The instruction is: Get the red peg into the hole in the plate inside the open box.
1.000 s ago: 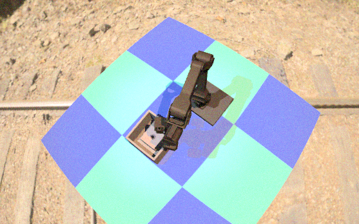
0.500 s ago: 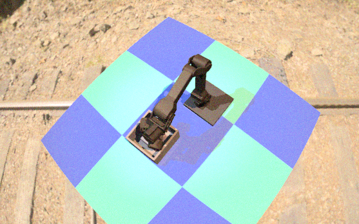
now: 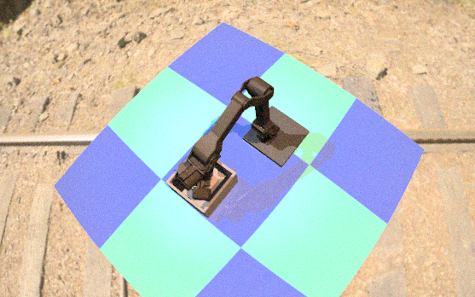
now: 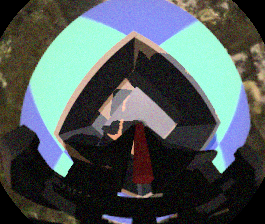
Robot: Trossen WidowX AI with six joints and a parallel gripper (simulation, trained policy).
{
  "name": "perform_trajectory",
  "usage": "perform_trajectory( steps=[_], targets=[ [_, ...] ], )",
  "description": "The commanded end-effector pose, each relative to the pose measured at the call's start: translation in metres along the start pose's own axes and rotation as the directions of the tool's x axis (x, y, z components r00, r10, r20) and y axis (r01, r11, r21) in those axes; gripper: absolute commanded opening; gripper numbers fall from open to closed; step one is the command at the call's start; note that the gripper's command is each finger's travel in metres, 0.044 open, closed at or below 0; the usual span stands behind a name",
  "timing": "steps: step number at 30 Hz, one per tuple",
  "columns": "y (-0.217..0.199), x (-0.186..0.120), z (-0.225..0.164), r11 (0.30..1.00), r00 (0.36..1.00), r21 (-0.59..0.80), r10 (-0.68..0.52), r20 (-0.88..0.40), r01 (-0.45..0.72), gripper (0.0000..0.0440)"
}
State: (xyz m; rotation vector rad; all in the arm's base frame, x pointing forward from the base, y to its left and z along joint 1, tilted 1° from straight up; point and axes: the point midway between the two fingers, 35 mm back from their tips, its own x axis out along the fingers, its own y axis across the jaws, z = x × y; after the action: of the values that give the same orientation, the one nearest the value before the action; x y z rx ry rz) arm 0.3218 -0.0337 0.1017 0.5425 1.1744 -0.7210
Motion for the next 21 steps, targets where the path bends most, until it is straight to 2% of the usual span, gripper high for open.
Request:
perform_trajectory(
  steps=[1, 4, 21],
  targets=[
    [0.000, 0.008, -0.001, 1.000, 1.000, -0.023, 0.000, -0.025, -0.001, 0.0081],
    [0.000, 0.013, 0.001, 1.000, 0.999, -0.024, 0.000, -0.046, -0.001, 0.0152],
    [0.023, -0.014, 0.040, 0.997, 0.994, -0.070, 0.030, -0.102, -0.037, 0.0209]
  ],
)
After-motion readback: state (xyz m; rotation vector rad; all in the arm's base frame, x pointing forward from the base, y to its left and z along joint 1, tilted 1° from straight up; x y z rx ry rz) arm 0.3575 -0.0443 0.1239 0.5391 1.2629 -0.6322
